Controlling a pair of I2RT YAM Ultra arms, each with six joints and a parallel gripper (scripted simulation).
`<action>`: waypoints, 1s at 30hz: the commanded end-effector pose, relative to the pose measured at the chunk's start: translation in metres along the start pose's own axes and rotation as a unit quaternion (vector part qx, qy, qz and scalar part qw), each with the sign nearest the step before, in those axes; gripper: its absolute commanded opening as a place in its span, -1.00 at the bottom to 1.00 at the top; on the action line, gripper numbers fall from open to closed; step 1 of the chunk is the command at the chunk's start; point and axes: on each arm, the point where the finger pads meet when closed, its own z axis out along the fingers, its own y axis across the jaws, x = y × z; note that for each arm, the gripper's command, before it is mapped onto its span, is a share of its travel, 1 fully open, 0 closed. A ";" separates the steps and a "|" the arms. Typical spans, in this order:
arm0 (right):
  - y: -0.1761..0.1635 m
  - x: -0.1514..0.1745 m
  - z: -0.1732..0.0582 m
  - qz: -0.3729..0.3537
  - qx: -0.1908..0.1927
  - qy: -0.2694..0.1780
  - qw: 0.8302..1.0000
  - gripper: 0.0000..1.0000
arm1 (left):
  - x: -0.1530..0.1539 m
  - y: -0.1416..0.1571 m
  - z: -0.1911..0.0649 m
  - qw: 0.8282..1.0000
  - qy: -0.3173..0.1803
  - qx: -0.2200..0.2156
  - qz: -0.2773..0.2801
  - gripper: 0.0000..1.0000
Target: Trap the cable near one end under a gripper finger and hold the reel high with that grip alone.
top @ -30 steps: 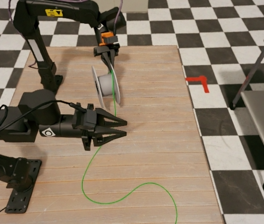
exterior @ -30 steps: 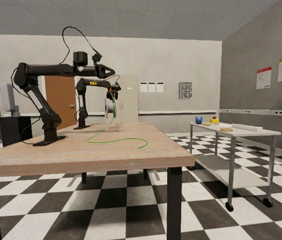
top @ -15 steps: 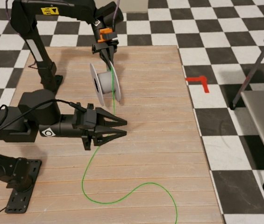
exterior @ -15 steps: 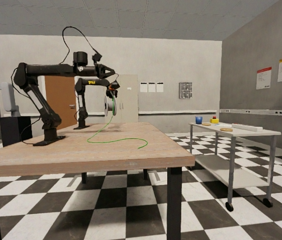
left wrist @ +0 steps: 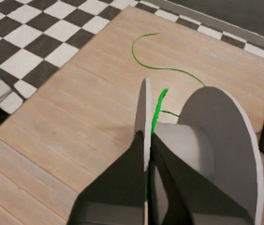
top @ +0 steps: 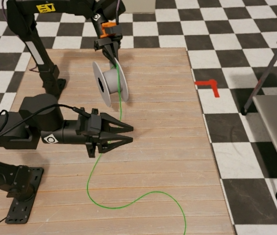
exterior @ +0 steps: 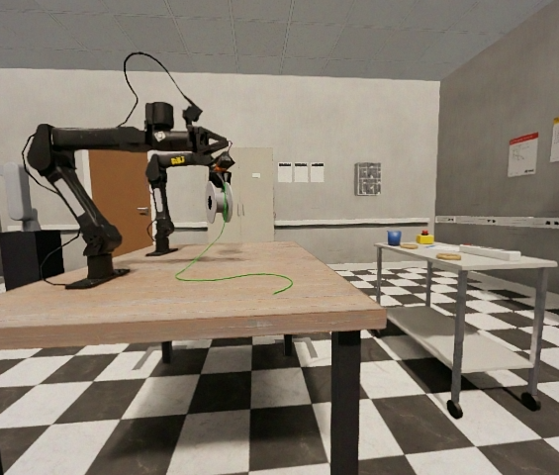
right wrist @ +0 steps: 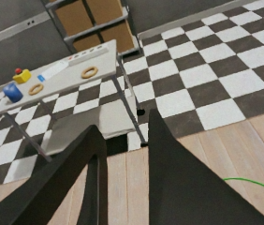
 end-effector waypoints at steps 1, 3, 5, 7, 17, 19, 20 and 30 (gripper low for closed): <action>-0.002 -0.020 -0.009 -0.005 0.000 -0.032 0.999 -0.40 | -0.030 -0.004 -0.014 0.999 -0.025 -0.020 0.016 -1.00; -0.002 -0.020 -0.009 -0.005 0.000 -0.032 0.999 -0.40 | -0.034 -0.004 -0.016 0.999 -0.024 -0.026 0.012 -1.00; -0.002 -0.020 -0.009 -0.005 0.000 -0.032 0.999 -0.40 | -0.037 -0.004 -0.018 0.999 -0.023 -0.031 0.006 -1.00; -0.002 -0.020 -0.009 -0.005 0.000 -0.032 0.999 -0.40 | -0.040 -0.006 -0.021 0.999 -0.020 -0.035 -0.002 -1.00; -0.002 -0.020 -0.009 -0.005 0.000 -0.032 0.999 -0.40 | -0.052 -0.004 -0.026 0.998 -0.013 -0.054 -0.028 -1.00; -0.002 -0.020 -0.009 -0.005 0.000 -0.032 0.999 -0.40 | -0.056 -0.004 -0.028 0.998 -0.012 -0.059 -0.032 -1.00; -0.002 -0.020 -0.009 -0.005 0.000 -0.032 0.999 -0.40 | -0.058 -0.003 -0.028 0.997 -0.012 -0.062 -0.035 -1.00; -0.002 -0.020 -0.009 -0.005 0.000 -0.032 0.999 -0.40 | -0.078 -0.002 -0.039 0.994 -0.009 -0.091 -0.055 -1.00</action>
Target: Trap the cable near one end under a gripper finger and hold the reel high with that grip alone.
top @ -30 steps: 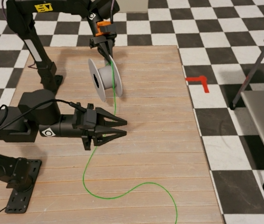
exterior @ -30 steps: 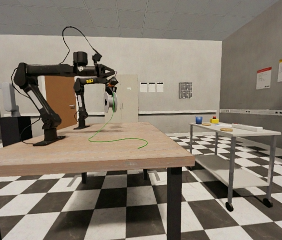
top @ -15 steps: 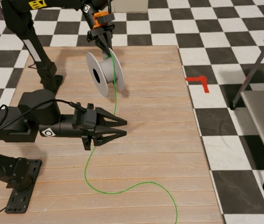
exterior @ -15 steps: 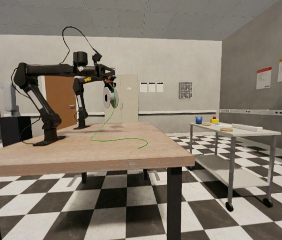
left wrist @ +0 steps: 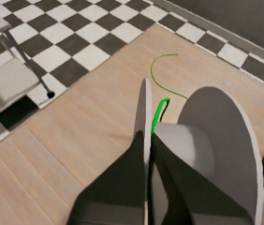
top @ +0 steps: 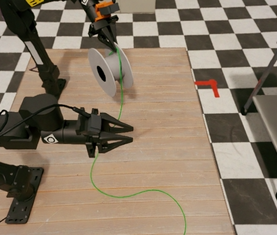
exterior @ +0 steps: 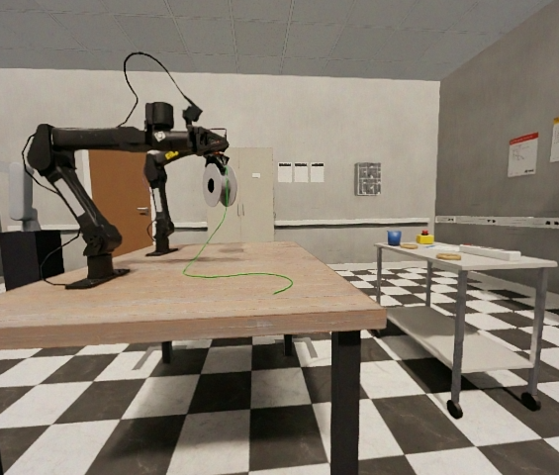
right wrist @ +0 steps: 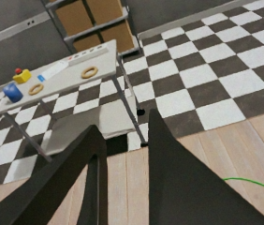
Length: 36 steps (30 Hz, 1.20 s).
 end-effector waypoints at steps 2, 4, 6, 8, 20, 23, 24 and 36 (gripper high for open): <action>-0.002 -0.020 -0.009 -0.005 0.000 -0.032 0.999 -0.40 | -0.015 -0.003 -0.008 1.000 -0.007 -0.010 -0.008 -1.00; -0.002 -0.020 -0.009 -0.005 0.000 -0.032 0.999 -0.40 | -0.019 -0.003 -0.009 1.000 -0.006 -0.014 -0.012 -1.00; -0.002 -0.020 -0.009 -0.005 0.000 -0.032 0.999 -0.40 | -0.024 -0.004 -0.014 1.000 -0.009 -0.021 -0.013 -1.00; -0.002 -0.020 -0.009 -0.005 0.000 -0.032 0.999 -0.40 | -0.027 -0.004 -0.015 0.999 -0.007 -0.026 -0.017 -1.00; -0.002 -0.020 -0.009 -0.005 0.000 -0.032 0.999 -0.40 | -0.044 -0.004 -0.023 0.998 -0.006 -0.048 -0.031 -1.00; -0.002 -0.020 -0.009 -0.005 0.000 -0.032 0.999 -0.40 | -0.048 -0.005 -0.026 0.998 -0.008 -0.055 -0.034 -1.00; -0.002 -0.020 -0.009 -0.005 0.000 -0.032 0.999 -0.40 | -0.050 -0.005 -0.027 0.998 -0.008 -0.056 -0.035 -1.00; -0.002 -0.020 -0.009 -0.005 0.000 -0.032 0.999 -0.40 | -0.060 -0.005 -0.033 0.997 -0.008 -0.070 -0.043 -1.00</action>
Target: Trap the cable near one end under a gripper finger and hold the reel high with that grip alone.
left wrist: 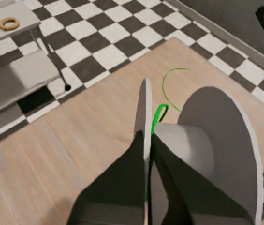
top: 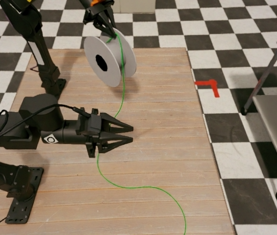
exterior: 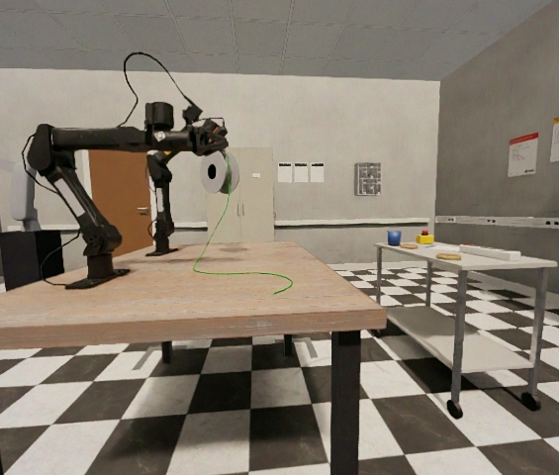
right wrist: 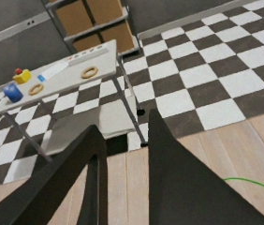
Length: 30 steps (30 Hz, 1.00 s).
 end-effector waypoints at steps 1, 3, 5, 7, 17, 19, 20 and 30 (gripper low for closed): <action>-0.002 -0.020 -0.009 -0.005 0.000 -0.032 0.999 -0.40 | -0.013 -0.006 -0.010 1.000 -0.014 -0.004 0.002 -1.00; -0.002 -0.020 -0.009 -0.005 0.000 -0.032 0.999 -0.40 | -0.015 -0.004 -0.010 1.000 -0.016 -0.007 0.002 -1.00; -0.002 -0.020 -0.009 -0.005 0.000 -0.032 0.999 -0.40 | -0.016 -0.005 -0.011 1.000 -0.016 -0.009 0.001 -1.00; -0.002 -0.020 -0.009 -0.005 0.000 -0.032 0.999 -0.40 | -0.017 -0.005 -0.012 1.000 -0.017 -0.010 0.000 -1.00; -0.002 -0.020 -0.009 -0.005 0.000 -0.032 0.999 -0.40 | -0.021 -0.006 -0.014 1.000 -0.022 -0.011 0.000 -1.00; -0.002 -0.020 -0.009 -0.005 0.000 -0.032 0.999 -0.40 | -0.022 -0.006 -0.014 1.000 -0.024 -0.011 0.001 -1.00; -0.002 -0.020 -0.009 -0.005 0.000 -0.032 0.999 -0.40 | -0.023 -0.006 -0.015 1.000 -0.026 -0.012 0.002 -1.00; -0.002 -0.020 -0.009 -0.005 0.000 -0.032 0.999 -0.40 | -0.025 -0.006 -0.014 1.000 -0.028 -0.012 0.003 -1.00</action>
